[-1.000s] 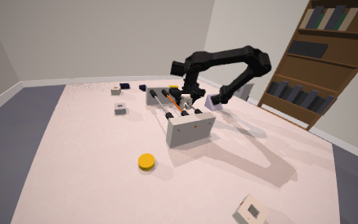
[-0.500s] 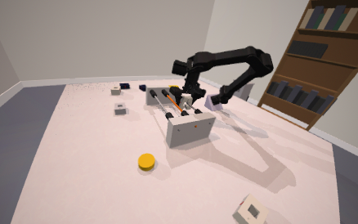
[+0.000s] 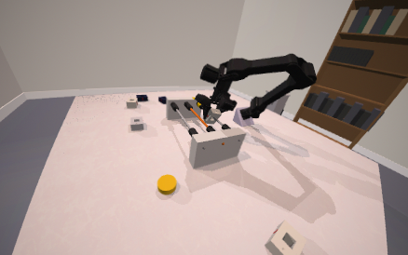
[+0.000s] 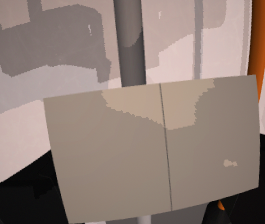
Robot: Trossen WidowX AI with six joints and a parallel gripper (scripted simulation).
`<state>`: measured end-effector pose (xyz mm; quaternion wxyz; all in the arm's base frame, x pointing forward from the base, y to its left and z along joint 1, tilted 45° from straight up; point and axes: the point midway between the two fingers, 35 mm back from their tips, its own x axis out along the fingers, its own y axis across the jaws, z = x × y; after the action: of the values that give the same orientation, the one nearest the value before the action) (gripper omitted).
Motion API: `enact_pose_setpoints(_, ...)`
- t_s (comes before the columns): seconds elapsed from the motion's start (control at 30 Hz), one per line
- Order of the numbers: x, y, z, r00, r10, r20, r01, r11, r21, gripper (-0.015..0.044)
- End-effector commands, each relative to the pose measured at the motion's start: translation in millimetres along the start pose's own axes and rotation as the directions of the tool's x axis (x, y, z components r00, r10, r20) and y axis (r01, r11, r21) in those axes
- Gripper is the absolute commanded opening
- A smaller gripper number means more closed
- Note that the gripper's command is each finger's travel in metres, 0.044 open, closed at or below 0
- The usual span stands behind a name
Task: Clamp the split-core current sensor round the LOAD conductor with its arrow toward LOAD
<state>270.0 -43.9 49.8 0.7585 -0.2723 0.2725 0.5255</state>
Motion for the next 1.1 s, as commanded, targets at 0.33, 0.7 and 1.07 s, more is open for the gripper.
enact_pose_setpoints(0.33, 0.2, 0.3, -0.3, 1.000, 0.003, -0.001, -0.003, 1.000, -0.002, 0.0236)
enact_pose_setpoints(0.7, -0.2, -0.1, 0.1, 1.000, 0.002, 0.000, -0.002, 1.000, 0.002, 0.0361)
enact_pose_setpoints(1.07, -0.2, -0.1, 0.1, 1.000, 0.002, 0.000, -0.002, 1.000, 0.002, 0.0265)
